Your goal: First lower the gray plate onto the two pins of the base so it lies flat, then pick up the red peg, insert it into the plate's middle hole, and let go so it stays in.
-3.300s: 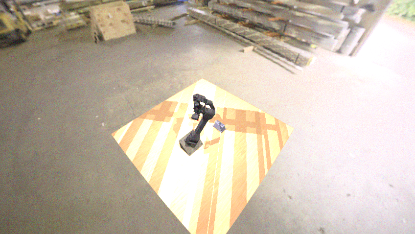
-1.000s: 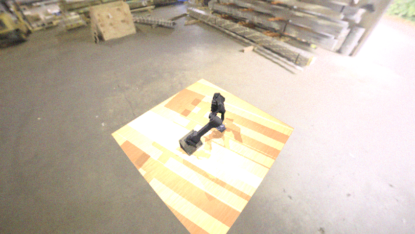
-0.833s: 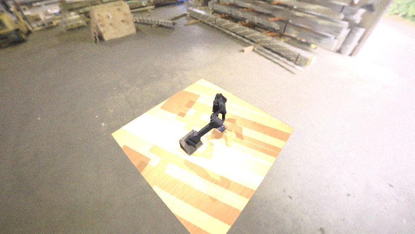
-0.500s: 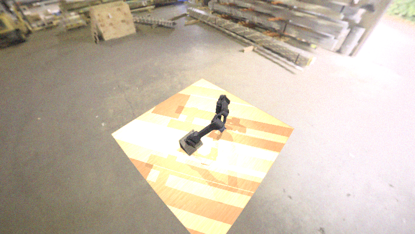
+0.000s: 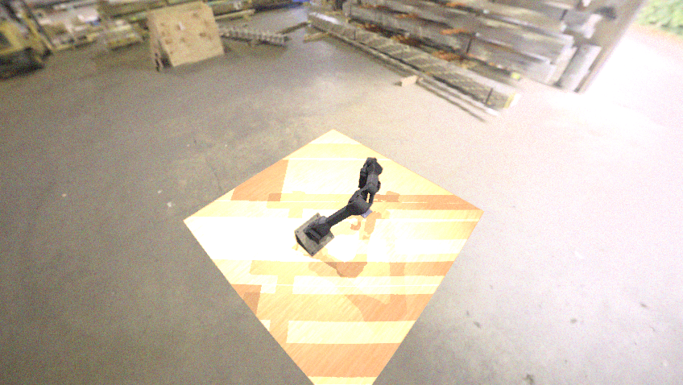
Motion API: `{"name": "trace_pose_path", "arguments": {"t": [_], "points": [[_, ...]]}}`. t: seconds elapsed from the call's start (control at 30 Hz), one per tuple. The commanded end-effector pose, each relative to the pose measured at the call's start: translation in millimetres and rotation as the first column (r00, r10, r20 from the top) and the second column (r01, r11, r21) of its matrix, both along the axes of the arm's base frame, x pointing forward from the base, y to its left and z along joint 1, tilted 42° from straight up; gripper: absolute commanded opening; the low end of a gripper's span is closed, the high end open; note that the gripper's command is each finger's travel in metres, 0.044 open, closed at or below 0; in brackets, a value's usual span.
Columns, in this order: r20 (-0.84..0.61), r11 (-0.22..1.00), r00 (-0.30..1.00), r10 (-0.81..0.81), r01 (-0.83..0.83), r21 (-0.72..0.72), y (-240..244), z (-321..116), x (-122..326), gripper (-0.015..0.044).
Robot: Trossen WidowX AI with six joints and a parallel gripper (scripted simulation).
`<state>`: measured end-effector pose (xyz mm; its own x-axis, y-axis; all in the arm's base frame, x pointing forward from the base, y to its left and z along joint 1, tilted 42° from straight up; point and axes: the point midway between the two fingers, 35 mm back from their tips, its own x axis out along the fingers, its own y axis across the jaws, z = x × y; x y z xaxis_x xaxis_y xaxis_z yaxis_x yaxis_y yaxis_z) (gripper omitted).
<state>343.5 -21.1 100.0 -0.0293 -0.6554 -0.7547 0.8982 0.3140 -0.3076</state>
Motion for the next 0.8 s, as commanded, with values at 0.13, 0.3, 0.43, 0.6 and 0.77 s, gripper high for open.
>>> {"name": "trace_pose_path", "arguments": {"t": [0.13, 0.3, 0.43, 0.6, 0.77], "points": [[-0.004, 1.000, 1.000, 0.002, -0.002, -0.003, -0.6, 0.4, -0.1, 0.0000], [-0.003, 1.000, 1.000, 0.002, -0.002, -0.002, -0.5, 0.3, 0.0, 0.0000], [0.000, 1.000, 1.000, 0.000, 0.000, 0.000, -0.1, 0.0, 0.0, 0.0000], [0.000, 1.000, 1.000, 0.000, 0.000, 0.000, -1.2, -1.0, 0.0, 0.0000], [-0.002, 1.000, 1.000, 0.001, -0.001, -0.002, -5.9, -5.6, -0.2, 0.0000]]}}
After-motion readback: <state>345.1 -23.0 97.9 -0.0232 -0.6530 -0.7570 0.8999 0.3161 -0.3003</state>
